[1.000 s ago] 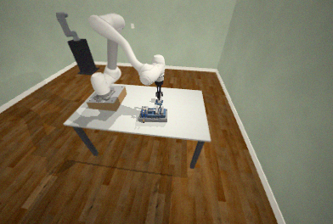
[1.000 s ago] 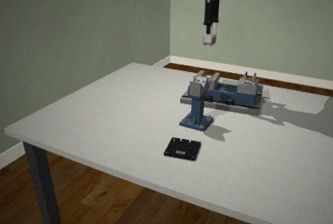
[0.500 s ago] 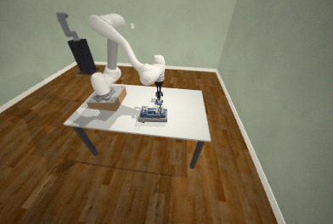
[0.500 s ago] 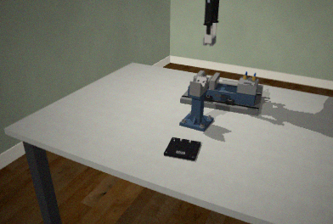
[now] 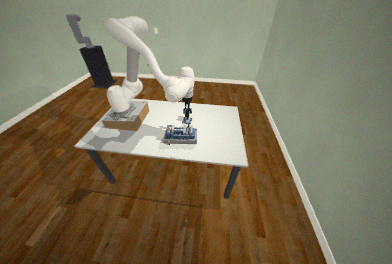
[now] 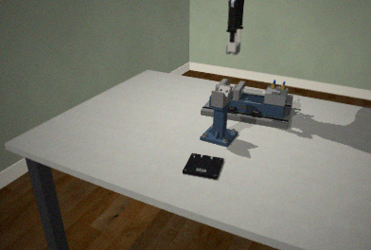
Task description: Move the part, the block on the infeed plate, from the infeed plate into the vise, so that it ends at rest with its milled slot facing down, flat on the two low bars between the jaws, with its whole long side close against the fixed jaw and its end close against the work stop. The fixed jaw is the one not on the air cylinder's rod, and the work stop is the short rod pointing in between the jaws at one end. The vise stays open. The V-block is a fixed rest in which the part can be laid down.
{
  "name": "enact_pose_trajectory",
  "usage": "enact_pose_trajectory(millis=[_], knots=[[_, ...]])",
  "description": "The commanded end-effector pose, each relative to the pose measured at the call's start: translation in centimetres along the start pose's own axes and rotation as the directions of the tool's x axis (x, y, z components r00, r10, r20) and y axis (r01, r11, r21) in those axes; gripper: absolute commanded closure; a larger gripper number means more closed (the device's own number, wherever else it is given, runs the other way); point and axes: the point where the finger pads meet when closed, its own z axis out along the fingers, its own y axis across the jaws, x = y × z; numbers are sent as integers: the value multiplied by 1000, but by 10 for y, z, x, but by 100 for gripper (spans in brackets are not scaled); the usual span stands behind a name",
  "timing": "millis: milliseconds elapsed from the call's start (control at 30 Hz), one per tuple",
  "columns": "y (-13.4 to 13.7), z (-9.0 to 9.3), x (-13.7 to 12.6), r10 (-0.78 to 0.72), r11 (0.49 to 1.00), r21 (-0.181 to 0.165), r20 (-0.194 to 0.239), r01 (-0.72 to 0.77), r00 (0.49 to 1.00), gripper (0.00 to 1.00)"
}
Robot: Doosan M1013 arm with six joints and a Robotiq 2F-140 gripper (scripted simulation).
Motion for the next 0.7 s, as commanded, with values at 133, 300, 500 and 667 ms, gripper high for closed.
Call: enact_pose_trajectory(millis=[133, 300, 500, 667], knots=[[3, 20, -2, -8, 1000, -1, 4, 8, 1000, 100], [4, 27, -2, -8, 1000, -1, 4, 8, 1000, 100], [4, 40, -2, -8, 1000, -1, 4, 8, 1000, 100], [5, 51, -2, -8, 1000, -1, 4, 8, 1000, 100]])
